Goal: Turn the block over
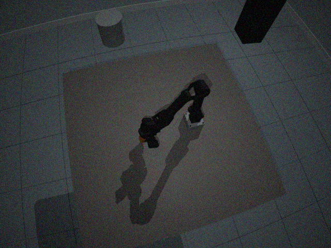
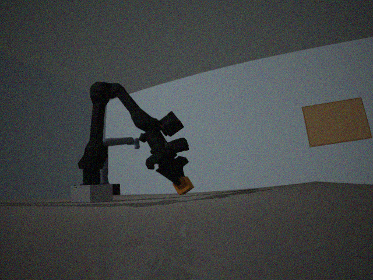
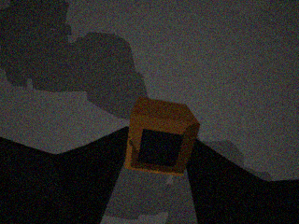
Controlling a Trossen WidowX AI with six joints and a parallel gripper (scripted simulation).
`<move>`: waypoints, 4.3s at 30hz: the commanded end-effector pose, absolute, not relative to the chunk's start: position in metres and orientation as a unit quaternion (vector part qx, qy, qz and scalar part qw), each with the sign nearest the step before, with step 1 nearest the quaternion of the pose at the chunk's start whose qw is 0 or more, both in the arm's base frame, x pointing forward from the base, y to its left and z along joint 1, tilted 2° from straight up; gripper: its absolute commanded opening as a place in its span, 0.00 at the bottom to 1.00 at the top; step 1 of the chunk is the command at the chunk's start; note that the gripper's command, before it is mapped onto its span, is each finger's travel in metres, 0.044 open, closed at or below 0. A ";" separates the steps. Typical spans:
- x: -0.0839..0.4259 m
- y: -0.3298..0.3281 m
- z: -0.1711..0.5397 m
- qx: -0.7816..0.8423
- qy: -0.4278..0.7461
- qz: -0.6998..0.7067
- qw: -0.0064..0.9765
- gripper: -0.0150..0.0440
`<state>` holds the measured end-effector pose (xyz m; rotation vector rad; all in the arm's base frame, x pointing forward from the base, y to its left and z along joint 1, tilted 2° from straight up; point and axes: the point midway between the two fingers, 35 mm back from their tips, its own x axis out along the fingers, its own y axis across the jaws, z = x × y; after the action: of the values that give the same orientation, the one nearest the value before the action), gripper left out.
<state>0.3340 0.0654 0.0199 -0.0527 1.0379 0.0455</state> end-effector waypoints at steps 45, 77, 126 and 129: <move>0.330 0.064 -0.009 -0.019 0.246 0.025 0.969 0.25; 0.330 0.064 -0.009 -0.019 0.246 0.025 0.969 1.00; 0.323 0.068 0.065 -0.019 0.470 0.022 0.882 1.00; 0.312 0.065 0.063 -0.024 0.496 0.019 0.868 1.00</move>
<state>0.3430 0.0702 0.0133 -0.0677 0.8072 0.0508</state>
